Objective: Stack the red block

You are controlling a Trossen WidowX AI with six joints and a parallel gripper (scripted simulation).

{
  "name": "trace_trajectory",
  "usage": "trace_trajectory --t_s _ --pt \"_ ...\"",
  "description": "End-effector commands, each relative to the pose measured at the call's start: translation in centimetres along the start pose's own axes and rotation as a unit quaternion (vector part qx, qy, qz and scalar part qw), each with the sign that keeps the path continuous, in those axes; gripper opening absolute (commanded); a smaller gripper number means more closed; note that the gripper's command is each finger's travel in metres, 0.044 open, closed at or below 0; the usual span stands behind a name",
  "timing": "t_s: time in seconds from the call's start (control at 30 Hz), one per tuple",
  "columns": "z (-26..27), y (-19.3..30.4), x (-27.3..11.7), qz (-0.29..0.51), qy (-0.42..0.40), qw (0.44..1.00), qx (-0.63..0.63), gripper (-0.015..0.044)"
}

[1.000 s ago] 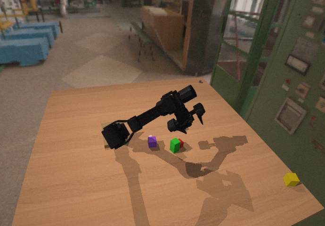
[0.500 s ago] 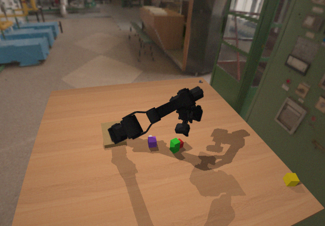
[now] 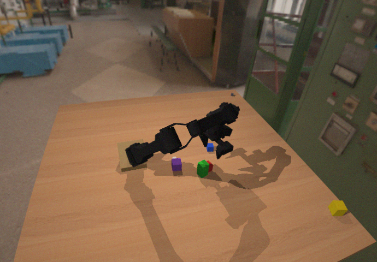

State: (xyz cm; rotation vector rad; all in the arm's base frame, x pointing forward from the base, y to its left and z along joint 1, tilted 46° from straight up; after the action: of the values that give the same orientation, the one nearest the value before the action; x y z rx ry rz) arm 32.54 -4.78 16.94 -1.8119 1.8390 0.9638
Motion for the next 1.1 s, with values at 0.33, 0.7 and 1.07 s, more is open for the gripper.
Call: trace_trajectory --t_s 0.33,0.7,1.07 --pt "-0.2 0.0 2.8 0.008 -0.006 1.000 -0.023 0.0440" --pt "-0.1 0.3 5.4 0.009 -0.005 1.000 -0.023 0.0440" --pt "-0.1 0.3 7.2 0.009 -0.005 1.000 -0.023 0.0440"
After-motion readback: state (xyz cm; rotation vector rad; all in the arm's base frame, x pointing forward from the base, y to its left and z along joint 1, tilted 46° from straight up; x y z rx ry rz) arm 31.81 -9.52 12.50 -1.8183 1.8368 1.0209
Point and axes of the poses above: the point midway between the two fingers, 35 mm back from their tips, its own x axis out along the fingers, its own z axis across the jaws, y = z × x, the point moved 4 cm from there along -x, back along the fingers, and after that the axes turned 4 degrees about -x, right-handed, at the moved point
